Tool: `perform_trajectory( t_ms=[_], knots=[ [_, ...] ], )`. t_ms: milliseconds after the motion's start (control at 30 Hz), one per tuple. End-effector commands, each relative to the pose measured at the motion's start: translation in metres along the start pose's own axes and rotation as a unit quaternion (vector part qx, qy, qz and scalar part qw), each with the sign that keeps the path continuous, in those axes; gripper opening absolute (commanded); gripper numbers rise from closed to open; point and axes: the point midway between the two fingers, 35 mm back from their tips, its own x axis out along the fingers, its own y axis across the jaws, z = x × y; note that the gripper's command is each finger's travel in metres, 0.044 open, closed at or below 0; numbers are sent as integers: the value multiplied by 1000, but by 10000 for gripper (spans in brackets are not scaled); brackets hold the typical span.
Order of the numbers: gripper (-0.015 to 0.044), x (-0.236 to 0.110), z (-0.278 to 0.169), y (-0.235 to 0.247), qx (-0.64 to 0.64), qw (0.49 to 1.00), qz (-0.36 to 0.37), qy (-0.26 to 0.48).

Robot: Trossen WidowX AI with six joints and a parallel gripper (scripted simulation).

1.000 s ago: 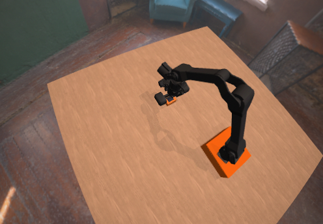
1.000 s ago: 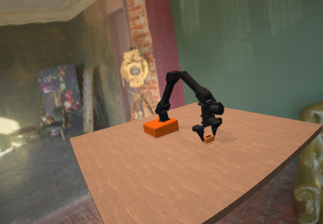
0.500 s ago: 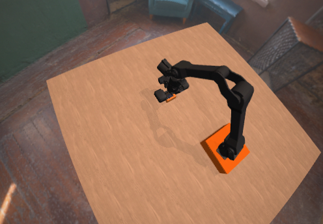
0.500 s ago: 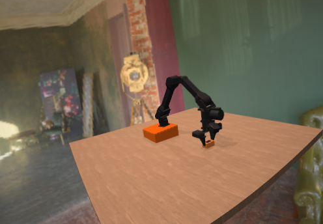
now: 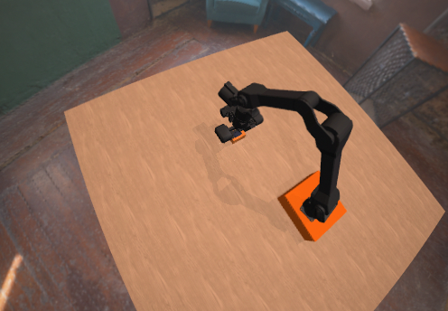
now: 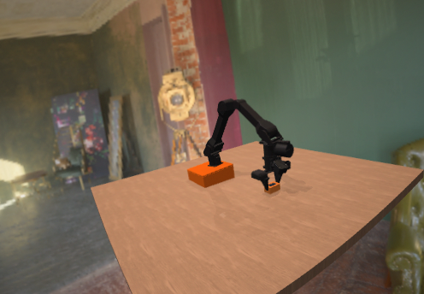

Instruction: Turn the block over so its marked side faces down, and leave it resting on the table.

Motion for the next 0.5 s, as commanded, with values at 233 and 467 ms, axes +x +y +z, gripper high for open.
perform_trajectory(
  t_ms=[233,467],
  knots=[
    [0,-25,5,1,1,1000,3,-14],
    [0,-19,8,2,-1,998,3,-60]
  ],
)
